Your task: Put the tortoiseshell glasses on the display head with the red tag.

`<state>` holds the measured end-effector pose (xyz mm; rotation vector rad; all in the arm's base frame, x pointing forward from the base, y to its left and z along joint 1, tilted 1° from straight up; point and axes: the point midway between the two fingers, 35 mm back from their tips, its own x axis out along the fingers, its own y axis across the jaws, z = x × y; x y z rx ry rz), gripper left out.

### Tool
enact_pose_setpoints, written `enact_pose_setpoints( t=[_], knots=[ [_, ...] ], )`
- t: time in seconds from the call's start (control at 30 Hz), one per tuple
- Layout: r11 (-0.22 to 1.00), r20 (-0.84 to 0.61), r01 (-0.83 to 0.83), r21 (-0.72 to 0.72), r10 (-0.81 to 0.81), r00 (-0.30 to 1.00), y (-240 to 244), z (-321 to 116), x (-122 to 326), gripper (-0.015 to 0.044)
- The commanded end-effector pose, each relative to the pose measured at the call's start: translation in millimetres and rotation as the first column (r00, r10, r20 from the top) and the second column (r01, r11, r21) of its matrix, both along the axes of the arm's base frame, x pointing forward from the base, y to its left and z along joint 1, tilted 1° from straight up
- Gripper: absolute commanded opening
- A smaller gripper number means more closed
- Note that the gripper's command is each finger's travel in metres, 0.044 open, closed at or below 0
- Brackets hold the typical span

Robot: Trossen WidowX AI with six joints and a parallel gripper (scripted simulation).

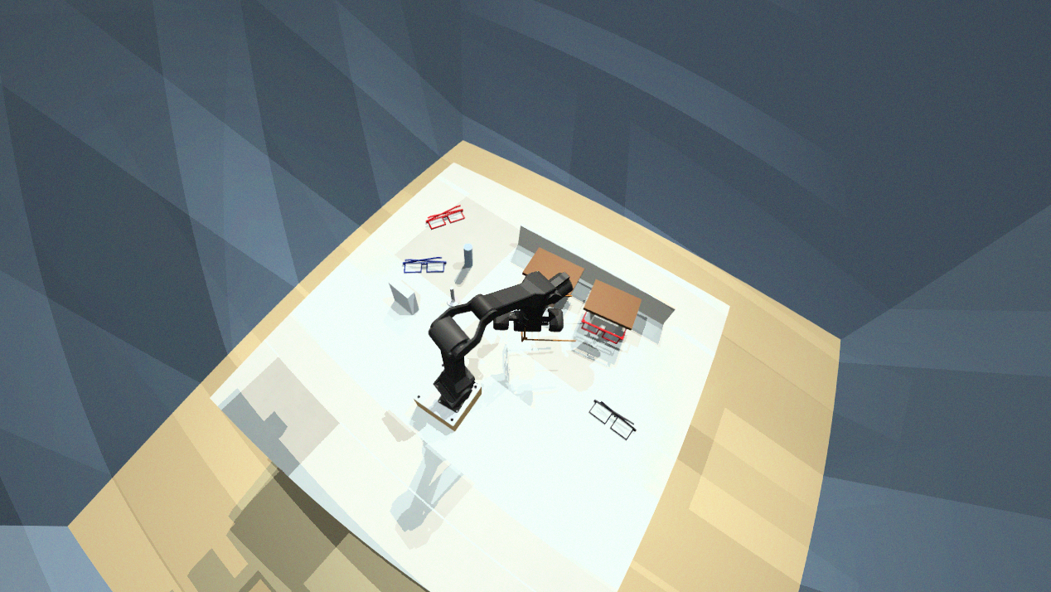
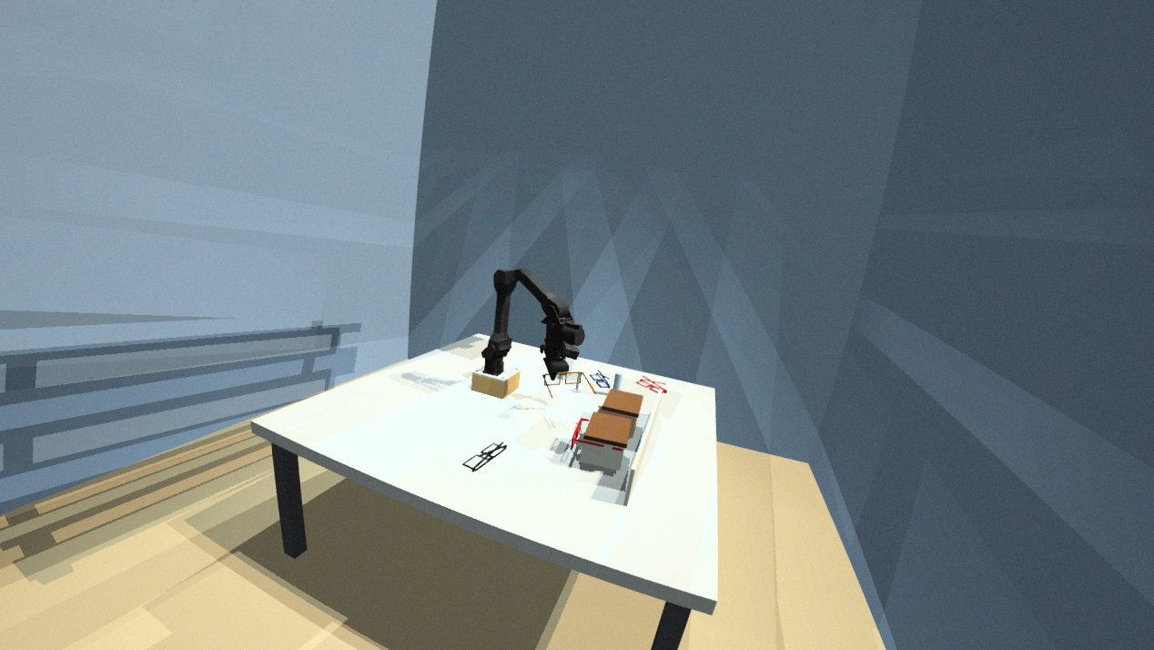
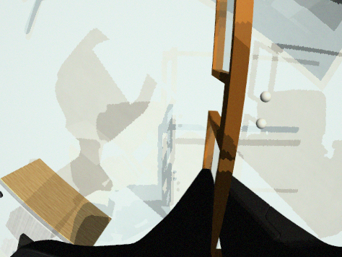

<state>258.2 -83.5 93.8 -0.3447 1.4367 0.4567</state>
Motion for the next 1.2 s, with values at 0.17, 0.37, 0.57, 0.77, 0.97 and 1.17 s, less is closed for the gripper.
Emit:
enact_pose_setpoints(
  t=[0.17,0.37,0.57,0.77,0.97,1.17],
  knots=[
    [0.980,0.088,-0.197,0.019,0.194,0.977,-25.1,11.6,3.3,0.0000],
    [0.947,0.148,-0.321,0.006,0.317,0.937,-42.5,18.2,2.5,0.0000],
    [0.899,0.209,-0.437,-0.027,0.433,0.877,-60.5,25.1,0.4,0.0000],
    [0.837,0.262,-0.540,-0.081,0.541,0.799,-79.0,32.3,-3.1,0.0000],
    [0.763,0.302,-0.628,-0.154,0.641,0.705,-97.7,39.8,-8.2,0.0000],
    [0.676,0.323,-0.696,-0.242,0.733,0.599,-116.6,47.6,-14.9,0.0000]
  ],
)
